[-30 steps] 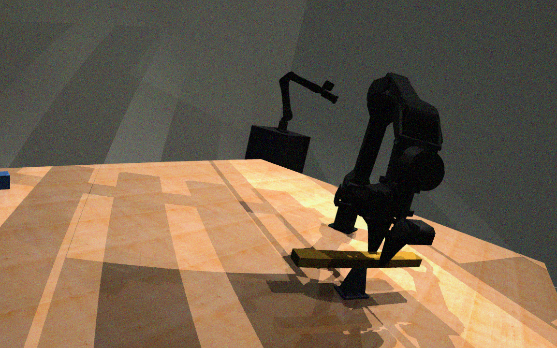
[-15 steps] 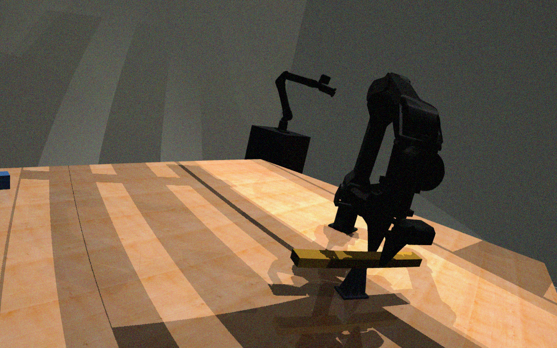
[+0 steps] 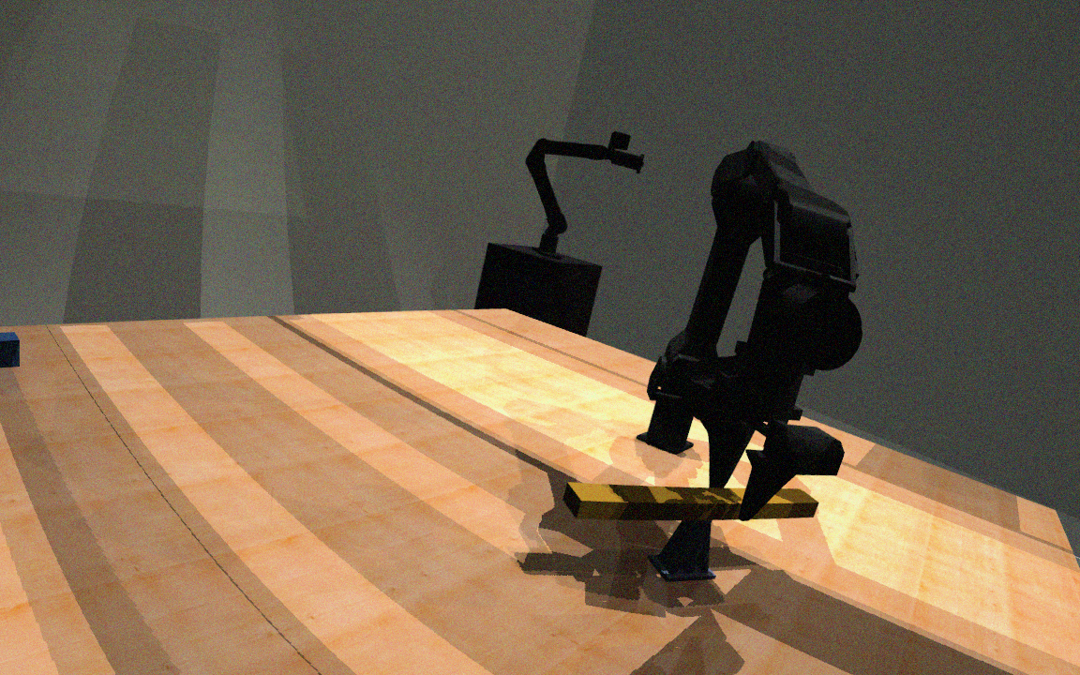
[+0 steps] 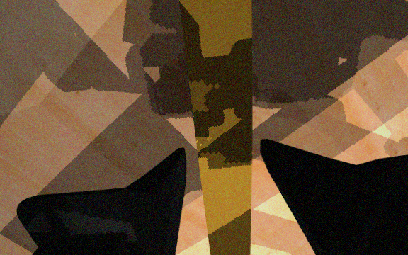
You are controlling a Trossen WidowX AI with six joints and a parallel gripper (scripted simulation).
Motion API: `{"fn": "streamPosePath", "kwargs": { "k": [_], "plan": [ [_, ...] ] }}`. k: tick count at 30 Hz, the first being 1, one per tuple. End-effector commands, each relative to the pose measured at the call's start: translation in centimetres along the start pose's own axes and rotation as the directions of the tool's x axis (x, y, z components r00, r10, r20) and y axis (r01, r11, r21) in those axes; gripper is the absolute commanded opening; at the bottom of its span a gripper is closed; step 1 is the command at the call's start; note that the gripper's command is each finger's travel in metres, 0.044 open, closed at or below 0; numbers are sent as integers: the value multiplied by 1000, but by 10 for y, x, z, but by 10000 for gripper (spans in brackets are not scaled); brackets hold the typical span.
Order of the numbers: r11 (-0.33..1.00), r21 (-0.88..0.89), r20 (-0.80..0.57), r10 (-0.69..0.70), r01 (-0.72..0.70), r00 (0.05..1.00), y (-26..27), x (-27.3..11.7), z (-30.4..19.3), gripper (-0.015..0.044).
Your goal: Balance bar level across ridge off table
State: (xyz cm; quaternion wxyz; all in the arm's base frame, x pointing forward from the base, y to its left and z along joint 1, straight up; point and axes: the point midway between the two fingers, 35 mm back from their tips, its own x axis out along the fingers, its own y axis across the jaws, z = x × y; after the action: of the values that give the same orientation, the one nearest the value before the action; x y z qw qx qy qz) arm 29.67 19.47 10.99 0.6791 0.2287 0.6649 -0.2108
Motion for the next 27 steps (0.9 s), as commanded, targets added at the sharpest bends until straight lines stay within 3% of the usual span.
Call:
{"fn": "streamPosePath", "kwargs": {
  "k": [1, 5, 9, 18, 27],
  "plan": [
    [1000, 0, 0, -1, 1, 1000, 0, 0, 0, 342],
    [1000, 0, 0, -1, 1, 1000, 0, 0, 0, 440],
    [1000, 0, 0, 0, 0, 1000, 1, -7, 1, 440],
    [1000, 0, 6, 16, -16, 1000, 0, -98, 0, 440],
    [1000, 0, 6, 16, -16, 1000, 0, -100, 0, 440]
  ]
}}
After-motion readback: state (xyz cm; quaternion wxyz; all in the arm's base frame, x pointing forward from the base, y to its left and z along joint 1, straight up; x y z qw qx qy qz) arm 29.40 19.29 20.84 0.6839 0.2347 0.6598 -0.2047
